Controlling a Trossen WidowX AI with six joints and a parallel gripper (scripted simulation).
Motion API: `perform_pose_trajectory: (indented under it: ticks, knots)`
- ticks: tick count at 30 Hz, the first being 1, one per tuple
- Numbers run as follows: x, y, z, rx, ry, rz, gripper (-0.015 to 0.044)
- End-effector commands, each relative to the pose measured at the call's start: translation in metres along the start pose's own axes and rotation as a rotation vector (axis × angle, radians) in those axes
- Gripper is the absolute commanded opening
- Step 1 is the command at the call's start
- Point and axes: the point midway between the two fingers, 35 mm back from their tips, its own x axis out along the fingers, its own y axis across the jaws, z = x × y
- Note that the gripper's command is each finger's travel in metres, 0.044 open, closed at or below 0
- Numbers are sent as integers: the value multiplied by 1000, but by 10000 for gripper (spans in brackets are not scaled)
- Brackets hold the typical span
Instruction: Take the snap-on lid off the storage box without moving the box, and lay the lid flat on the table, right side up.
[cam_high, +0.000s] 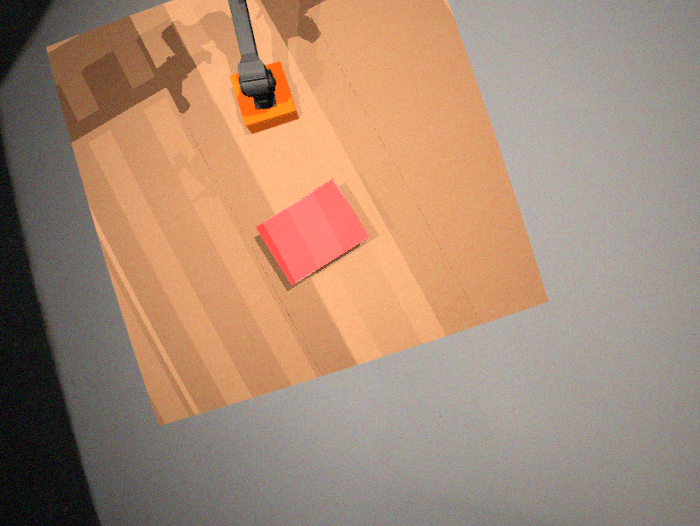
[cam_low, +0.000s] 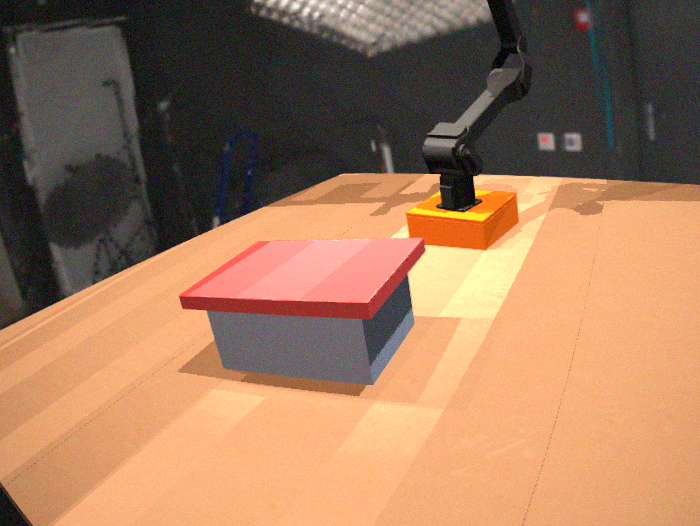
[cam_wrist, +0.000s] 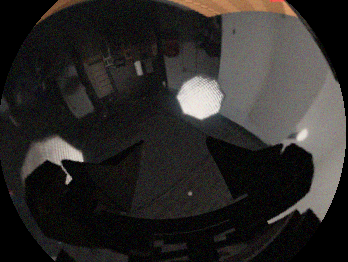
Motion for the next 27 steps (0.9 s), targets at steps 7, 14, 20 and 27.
perform_pose_trajectory:
  ticks: [7, 14, 20, 27]
  knots:
    - [31, -85, 40, -398, -47, -215, 235]
    - [50, -157, 98, -754, -73, -456, 235]
    - [54, -219, 180, -1090, -69, -763, 235]
    - [40, -260, 266, -1335, -18, -1101, 235]
